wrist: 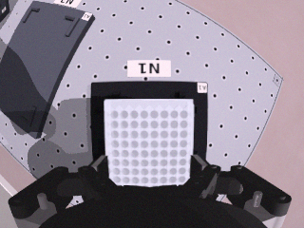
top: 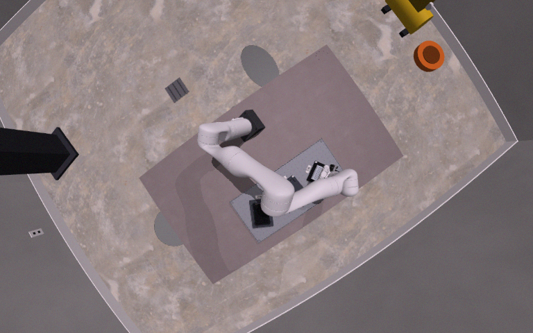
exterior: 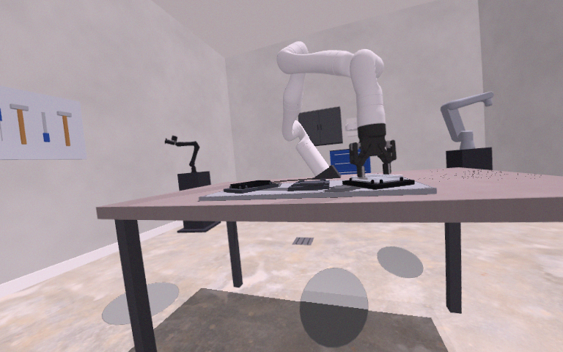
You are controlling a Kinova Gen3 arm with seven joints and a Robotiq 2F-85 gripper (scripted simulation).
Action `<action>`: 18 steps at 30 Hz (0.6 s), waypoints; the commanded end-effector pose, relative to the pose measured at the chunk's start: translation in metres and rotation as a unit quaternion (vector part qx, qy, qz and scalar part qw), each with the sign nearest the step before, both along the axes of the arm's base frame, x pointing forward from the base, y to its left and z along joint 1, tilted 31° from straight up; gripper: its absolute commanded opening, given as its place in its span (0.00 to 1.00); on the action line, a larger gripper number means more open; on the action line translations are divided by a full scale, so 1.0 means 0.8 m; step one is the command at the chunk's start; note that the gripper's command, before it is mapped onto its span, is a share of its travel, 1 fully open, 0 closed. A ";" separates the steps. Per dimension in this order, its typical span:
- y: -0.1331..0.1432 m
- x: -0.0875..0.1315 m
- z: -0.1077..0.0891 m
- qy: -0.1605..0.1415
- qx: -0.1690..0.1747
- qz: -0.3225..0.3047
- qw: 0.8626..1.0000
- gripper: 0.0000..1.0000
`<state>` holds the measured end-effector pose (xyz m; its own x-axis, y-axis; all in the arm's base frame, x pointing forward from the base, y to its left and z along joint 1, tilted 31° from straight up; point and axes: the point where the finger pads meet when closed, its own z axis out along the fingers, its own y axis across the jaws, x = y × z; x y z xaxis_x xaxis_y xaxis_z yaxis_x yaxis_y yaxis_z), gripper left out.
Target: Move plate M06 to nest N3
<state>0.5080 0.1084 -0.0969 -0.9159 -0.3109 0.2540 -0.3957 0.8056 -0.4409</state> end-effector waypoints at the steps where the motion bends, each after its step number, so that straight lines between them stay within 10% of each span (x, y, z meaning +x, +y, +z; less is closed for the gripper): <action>1: -0.006 -0.002 -0.005 0.000 -0.002 -0.005 1.000 0.00; 18: -0.002 -0.003 0.002 0.002 -0.003 -0.005 1.000 0.00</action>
<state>0.5077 0.1080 -0.0966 -0.9160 -0.3095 0.2551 -0.3952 0.8054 -0.4417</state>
